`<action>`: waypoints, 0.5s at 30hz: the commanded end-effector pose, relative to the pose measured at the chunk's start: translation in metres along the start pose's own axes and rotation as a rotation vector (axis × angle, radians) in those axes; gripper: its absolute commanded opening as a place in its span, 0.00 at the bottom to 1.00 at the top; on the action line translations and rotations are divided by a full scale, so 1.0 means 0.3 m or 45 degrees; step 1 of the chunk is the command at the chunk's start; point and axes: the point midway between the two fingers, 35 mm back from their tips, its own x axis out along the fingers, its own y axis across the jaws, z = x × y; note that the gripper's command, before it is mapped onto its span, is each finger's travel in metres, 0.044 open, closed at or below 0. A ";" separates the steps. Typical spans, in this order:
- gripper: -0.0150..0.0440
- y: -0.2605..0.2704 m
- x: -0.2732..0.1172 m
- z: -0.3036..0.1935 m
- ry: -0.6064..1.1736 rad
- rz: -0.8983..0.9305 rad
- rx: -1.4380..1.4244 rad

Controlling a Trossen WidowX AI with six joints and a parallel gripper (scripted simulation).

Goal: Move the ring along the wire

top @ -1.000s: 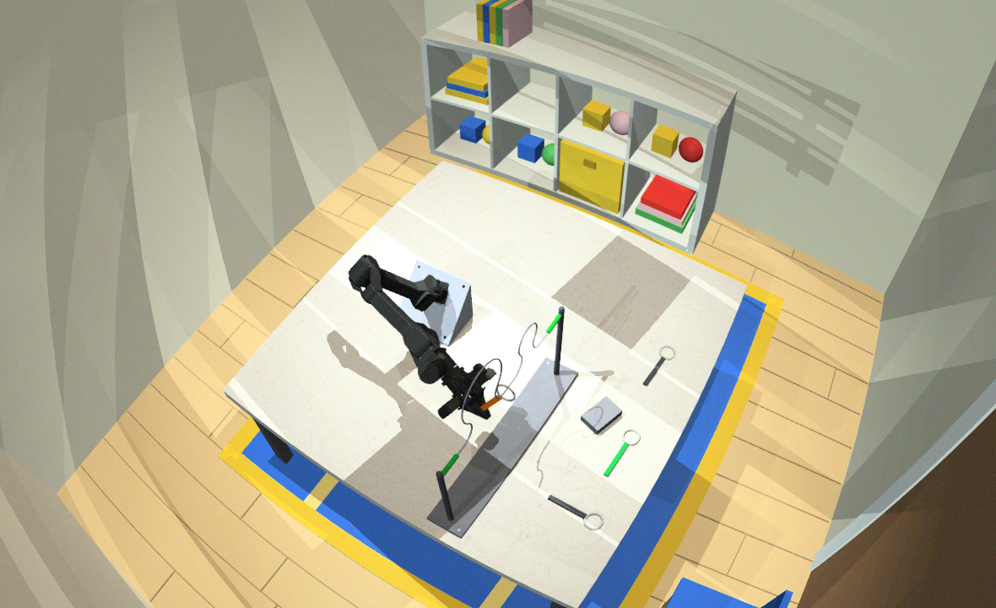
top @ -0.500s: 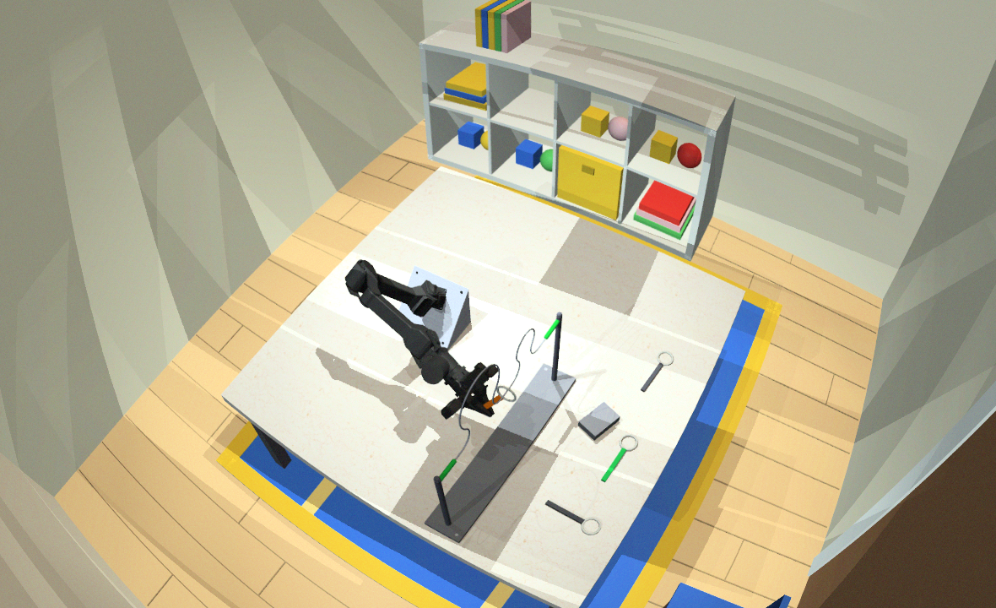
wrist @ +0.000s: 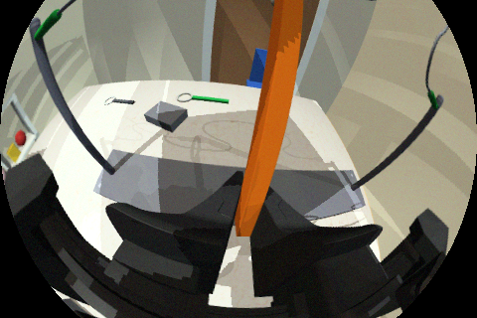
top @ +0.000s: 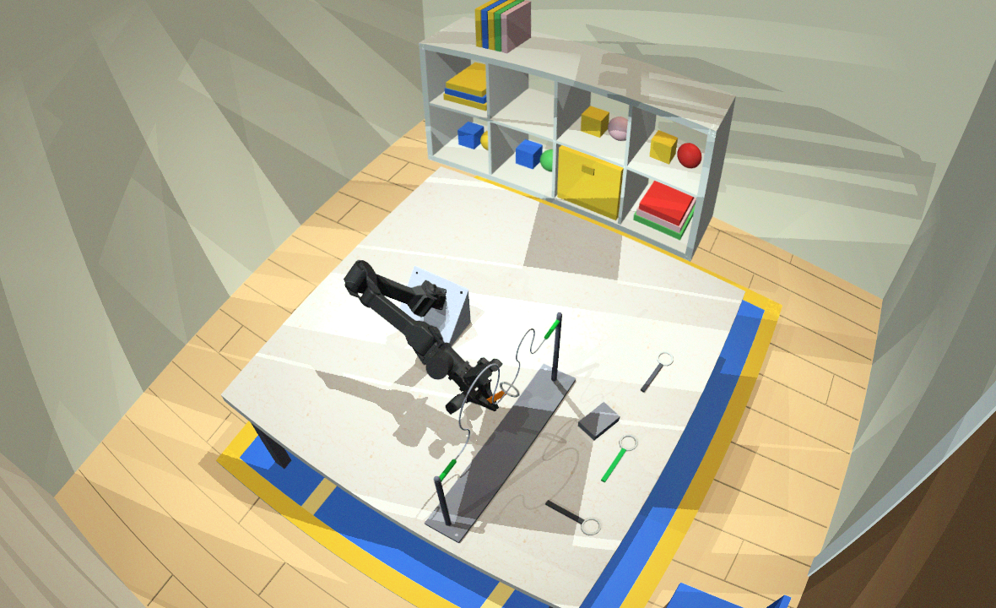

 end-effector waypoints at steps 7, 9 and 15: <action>0.00 0.063 -0.013 0.002 0.007 0.048 0.097; 0.00 0.080 -0.016 0.003 0.010 0.066 0.128; 0.00 0.128 -0.025 0.008 0.021 0.121 0.222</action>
